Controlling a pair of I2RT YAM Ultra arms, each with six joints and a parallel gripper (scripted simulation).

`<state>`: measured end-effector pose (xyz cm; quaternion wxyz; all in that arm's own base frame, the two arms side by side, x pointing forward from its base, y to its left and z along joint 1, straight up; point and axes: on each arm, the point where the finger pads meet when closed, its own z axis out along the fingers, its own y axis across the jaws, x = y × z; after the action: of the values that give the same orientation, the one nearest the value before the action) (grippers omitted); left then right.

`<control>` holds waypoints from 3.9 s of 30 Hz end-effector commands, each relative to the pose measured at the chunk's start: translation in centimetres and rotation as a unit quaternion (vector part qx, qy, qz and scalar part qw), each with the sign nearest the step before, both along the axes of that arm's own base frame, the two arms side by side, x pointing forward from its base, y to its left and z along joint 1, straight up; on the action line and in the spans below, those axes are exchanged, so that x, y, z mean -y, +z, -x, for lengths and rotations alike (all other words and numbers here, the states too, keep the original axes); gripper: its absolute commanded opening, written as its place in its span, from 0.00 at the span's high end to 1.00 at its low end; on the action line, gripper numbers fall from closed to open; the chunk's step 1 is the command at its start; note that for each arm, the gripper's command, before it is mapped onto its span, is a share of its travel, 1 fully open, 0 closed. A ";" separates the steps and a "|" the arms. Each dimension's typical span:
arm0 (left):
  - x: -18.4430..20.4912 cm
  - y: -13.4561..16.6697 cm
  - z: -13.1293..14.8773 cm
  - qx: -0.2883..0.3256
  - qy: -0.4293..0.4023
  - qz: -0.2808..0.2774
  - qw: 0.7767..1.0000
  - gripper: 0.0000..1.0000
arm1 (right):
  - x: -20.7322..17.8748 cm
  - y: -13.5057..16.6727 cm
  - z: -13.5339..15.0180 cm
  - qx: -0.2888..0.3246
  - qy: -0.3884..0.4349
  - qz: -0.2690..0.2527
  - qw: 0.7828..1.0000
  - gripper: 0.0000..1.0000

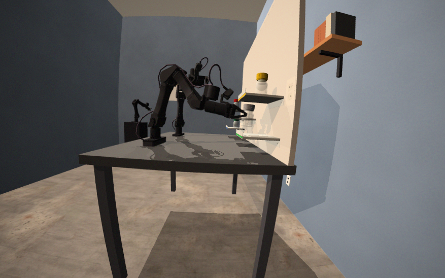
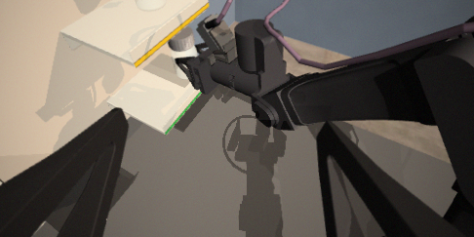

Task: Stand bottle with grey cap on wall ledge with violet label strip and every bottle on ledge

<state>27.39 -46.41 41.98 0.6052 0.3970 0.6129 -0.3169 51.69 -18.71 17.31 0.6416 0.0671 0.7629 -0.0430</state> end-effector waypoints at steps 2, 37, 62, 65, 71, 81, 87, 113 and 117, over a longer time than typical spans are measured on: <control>-0.2 0.8 0.1 0.003 0.001 0.004 1.000 0.00 | 0.4 2.6 1.0 0.024 -0.008 0.013 1.000 0.50; -0.2 0.8 0.1 0.003 0.001 0.004 1.000 0.00 | -1.1 2.7 7.6 0.032 0.000 0.017 0.999 0.50; -0.2 0.8 0.1 0.003 0.001 0.004 1.000 0.00 | -1.8 3.3 10.3 0.041 0.004 0.022 0.999 0.50; -0.2 0.8 0.1 0.003 0.001 0.004 1.000 0.00 | -1.8 3.5 10.2 0.044 0.005 0.023 0.999 0.50; -0.2 0.8 0.1 0.003 0.001 0.004 1.000 0.00 | -2.2 3.7 10.2 0.046 0.010 0.025 0.999 0.50; -0.3 0.9 -0.1 0.003 0.006 0.005 1.000 0.00 | -2.2 3.7 10.2 0.046 0.010 0.025 0.999 0.50; -2.6 1.0 -1.9 -0.003 0.034 0.012 0.999 0.00 | -1.9 3.4 10.0 0.041 0.005 0.020 0.999 0.50; -44.1 -0.2 -11.3 0.010 0.477 0.064 0.877 0.00 | -1.9 3.4 10.0 0.041 0.005 0.020 0.999 0.50; -46.3 -0.6 -10.6 0.012 0.502 0.065 0.862 0.00 | -1.9 3.4 10.0 0.041 0.005 0.020 0.999 0.50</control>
<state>39.09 -0.91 40.27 0.7004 0.0075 0.7137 -0.0029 41.71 -16.83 18.17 0.6467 0.0647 0.7590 -0.0397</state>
